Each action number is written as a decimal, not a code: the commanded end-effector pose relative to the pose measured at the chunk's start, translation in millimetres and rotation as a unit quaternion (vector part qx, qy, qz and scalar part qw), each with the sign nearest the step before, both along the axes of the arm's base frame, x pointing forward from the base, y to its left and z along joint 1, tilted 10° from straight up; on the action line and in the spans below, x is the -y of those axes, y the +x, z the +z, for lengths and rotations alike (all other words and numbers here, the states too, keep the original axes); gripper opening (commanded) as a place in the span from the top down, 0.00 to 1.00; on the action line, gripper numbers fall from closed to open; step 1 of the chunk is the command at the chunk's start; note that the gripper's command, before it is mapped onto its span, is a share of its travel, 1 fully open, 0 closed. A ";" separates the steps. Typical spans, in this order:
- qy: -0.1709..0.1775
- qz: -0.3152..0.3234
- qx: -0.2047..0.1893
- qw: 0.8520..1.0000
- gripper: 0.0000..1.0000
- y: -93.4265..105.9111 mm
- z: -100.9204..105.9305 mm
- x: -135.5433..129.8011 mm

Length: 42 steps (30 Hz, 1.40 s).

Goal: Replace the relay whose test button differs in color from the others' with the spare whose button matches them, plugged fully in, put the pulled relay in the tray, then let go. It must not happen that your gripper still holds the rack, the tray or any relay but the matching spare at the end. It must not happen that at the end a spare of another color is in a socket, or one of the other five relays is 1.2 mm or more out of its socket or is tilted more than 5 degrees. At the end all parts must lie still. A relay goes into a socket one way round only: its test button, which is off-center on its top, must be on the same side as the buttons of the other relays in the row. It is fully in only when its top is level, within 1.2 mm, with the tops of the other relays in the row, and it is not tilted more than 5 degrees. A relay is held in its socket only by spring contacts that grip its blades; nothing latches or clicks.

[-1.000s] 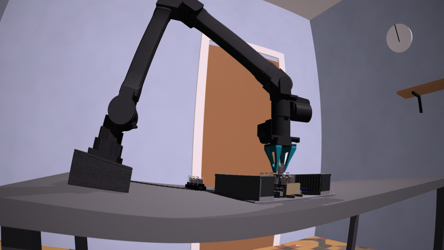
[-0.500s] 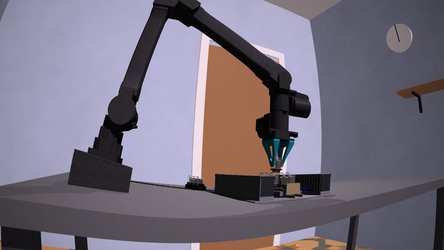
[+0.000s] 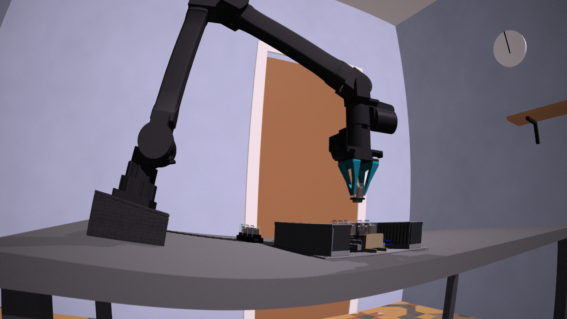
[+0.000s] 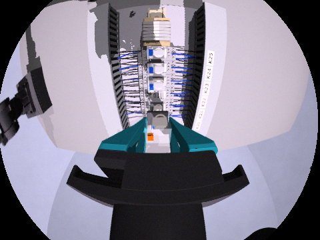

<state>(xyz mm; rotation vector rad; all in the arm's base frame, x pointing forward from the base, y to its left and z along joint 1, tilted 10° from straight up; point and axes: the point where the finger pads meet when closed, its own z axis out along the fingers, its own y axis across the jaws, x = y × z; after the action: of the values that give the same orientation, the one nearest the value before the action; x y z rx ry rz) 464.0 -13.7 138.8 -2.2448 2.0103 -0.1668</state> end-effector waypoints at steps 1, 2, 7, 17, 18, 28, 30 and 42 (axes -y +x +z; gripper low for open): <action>0.002 0.000 0.016 1.000 1.00 0.8 20.4 4.0; 0.002 0.000 0.015 1.000 1.00 -0.1 19.7 3.8; 0.002 0.000 0.014 1.000 1.00 -0.9 19.2 3.4; 0.001 0.001 0.025 1.000 1.00 5.8 27.7 3.2; 0.001 0.001 0.025 1.000 1.00 6.1 28.0 3.2; 0.001 0.001 0.027 1.000 1.00 7.1 29.3 3.2; 0.001 0.001 0.027 1.000 1.00 7.2 29.5 3.2; 0.001 0.001 0.027 1.000 1.00 7.4 29.7 1.9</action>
<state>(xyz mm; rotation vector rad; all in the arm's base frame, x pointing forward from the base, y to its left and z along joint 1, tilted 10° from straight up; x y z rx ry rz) 462.1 -13.6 137.1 -2.2476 2.0128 -0.1607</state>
